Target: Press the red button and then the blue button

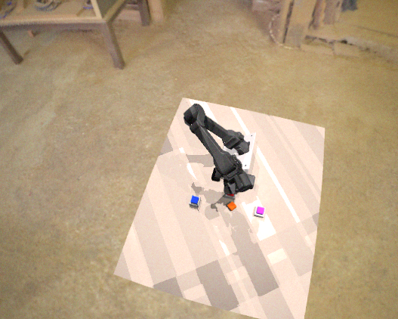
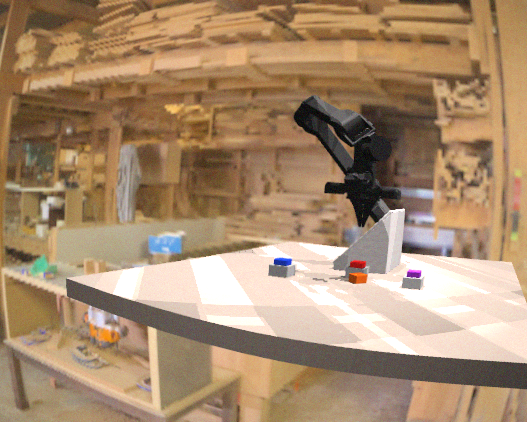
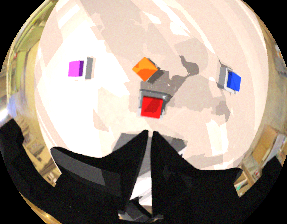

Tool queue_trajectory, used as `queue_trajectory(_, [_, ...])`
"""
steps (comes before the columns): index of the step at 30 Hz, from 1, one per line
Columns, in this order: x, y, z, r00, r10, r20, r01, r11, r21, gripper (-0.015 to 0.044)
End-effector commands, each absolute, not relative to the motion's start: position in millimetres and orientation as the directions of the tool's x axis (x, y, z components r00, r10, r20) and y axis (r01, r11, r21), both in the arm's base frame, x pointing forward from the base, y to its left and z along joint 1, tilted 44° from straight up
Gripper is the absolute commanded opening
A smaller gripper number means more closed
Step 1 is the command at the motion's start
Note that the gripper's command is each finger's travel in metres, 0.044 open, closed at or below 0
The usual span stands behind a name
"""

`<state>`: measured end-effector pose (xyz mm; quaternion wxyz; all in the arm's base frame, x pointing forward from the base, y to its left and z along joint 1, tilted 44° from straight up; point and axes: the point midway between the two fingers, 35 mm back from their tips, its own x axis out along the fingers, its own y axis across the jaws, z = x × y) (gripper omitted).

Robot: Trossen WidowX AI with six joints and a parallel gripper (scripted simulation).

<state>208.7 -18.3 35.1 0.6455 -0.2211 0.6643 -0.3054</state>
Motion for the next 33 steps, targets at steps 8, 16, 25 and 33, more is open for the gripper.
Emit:
queue_trajectory(8, [271, -108, 122, -0.064, -0.676, -0.734, 0.112, 0.726, -0.678, 0.002])
queue_trajectory(16, [273, -146, 152, -0.07, -0.693, -0.718, 0.114, 0.709, -0.696, 0.002])
queue_trajectory(25, [269, -187, 110, -0.07, -0.695, -0.715, 0.114, 0.707, -0.698, 0.002])
queue_trajectory(33, [269, -195, 103, -0.07, -0.695, -0.715, 0.114, 0.707, -0.698, 0.002])
